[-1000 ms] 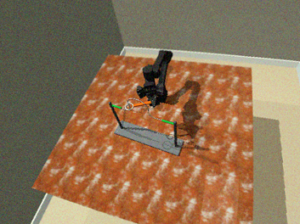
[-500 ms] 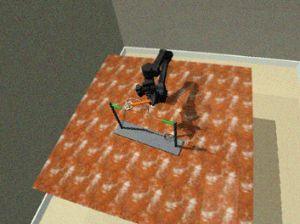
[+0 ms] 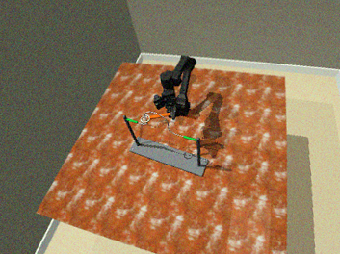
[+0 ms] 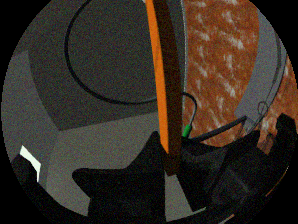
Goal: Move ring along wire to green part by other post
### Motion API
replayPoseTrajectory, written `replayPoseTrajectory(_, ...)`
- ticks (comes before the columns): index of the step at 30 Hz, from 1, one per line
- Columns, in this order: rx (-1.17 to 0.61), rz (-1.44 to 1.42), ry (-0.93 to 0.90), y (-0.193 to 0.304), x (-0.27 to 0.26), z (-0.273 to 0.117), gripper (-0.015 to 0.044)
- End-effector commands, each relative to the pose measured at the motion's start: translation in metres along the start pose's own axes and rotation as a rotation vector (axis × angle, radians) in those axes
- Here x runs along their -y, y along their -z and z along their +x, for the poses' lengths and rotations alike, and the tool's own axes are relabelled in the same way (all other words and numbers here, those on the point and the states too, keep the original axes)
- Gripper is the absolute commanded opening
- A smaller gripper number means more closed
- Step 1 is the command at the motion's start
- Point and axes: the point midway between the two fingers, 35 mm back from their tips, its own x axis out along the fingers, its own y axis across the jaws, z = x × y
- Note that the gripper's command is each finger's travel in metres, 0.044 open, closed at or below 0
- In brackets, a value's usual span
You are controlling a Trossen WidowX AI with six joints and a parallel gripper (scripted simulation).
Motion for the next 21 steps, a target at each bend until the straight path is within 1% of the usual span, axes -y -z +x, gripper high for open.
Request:
replayPoseTrajectory(1,-0.001,-0.021,0.000,0.0008,-0.0049,-0.0008,-0.0150)
replayPoseTrajectory(21,0.006,-0.093,0.061,0.0006,-0.0020,-0.0006,-0.0150)
